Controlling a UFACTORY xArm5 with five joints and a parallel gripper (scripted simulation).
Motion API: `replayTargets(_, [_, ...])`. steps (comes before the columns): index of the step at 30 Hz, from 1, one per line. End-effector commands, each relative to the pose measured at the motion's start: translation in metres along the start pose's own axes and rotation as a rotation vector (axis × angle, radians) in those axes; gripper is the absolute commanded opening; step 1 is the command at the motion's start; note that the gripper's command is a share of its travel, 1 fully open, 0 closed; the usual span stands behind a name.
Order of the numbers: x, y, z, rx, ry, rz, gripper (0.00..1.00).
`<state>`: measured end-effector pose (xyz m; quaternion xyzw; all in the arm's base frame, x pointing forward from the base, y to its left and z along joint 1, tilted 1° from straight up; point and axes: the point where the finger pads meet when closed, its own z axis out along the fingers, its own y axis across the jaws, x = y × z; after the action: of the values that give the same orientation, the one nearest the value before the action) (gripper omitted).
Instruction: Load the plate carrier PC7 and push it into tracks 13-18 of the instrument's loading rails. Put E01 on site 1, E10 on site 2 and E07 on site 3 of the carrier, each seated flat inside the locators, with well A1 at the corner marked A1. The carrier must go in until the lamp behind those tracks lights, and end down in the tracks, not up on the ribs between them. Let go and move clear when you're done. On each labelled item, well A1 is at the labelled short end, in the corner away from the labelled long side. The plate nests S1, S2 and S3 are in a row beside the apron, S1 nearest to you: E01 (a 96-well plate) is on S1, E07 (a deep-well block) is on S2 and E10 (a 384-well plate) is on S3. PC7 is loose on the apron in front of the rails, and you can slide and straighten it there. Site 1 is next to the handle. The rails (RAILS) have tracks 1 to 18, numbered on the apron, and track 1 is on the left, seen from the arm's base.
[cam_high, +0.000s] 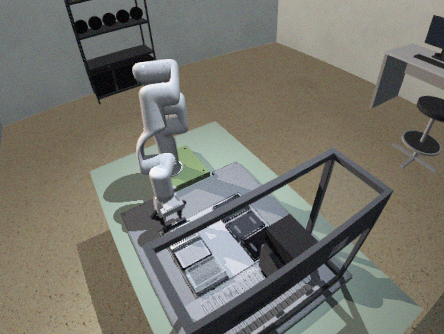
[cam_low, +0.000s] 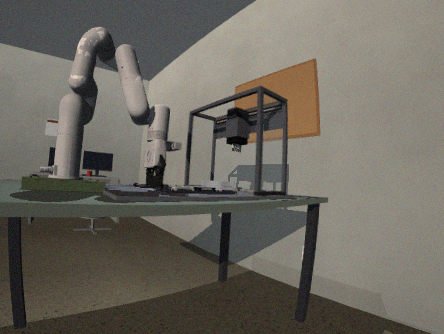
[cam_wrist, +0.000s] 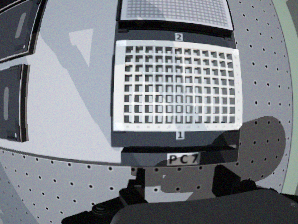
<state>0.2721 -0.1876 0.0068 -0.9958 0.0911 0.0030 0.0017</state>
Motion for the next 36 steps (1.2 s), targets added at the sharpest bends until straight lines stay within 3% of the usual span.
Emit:
replayTargets(1, [0.001,0.000,0.002,0.016,0.011,0.000,0.81])
replayTargets(25, [0.001,0.000,0.009,0.016,0.011,0.000,0.81])
replayTargets(36, [0.012,0.000,0.009,0.016,0.011,0.000,0.81])
